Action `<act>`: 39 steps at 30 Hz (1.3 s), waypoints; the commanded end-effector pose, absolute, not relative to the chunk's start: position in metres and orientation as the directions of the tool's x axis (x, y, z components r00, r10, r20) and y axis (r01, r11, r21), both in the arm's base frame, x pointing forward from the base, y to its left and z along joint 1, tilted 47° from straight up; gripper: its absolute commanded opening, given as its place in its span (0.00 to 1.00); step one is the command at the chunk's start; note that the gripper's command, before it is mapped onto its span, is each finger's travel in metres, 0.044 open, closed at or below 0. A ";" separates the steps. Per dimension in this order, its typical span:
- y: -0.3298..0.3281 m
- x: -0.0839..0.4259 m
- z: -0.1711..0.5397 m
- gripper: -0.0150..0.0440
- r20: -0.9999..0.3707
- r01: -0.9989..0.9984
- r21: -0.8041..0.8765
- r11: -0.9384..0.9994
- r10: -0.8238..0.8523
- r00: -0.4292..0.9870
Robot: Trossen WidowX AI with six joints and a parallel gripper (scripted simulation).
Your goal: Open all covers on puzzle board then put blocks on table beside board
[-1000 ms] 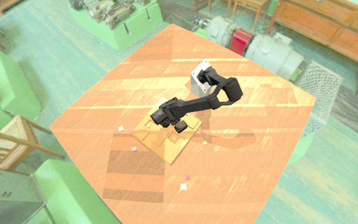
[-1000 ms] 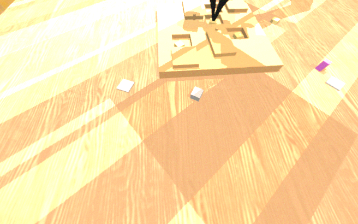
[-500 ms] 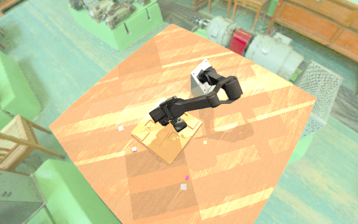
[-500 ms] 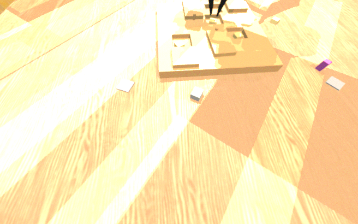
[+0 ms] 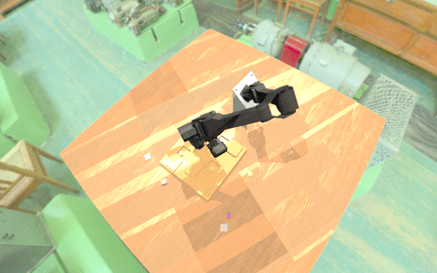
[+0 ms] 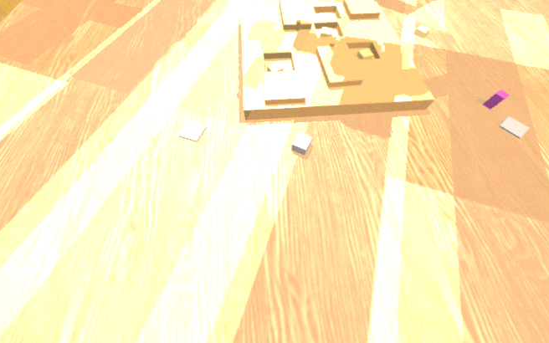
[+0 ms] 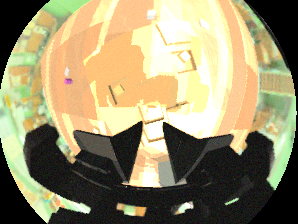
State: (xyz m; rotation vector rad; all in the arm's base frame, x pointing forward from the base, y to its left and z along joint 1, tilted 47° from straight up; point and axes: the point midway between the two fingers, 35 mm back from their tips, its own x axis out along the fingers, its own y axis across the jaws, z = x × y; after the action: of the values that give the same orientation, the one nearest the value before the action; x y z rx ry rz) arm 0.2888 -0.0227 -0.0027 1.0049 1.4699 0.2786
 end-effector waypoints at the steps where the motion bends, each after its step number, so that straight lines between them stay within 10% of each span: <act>1: -0.020 0.289 -0.006 0.50 -0.692 0.406 0.695 0.593 0.706 0.152; 39: 0.003 0.294 -0.027 0.50 -0.690 0.406 0.696 0.592 0.708 0.152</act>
State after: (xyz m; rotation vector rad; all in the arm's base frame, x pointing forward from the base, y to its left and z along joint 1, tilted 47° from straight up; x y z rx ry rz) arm 0.2940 0.0015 -0.0258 0.9911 1.4696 0.2790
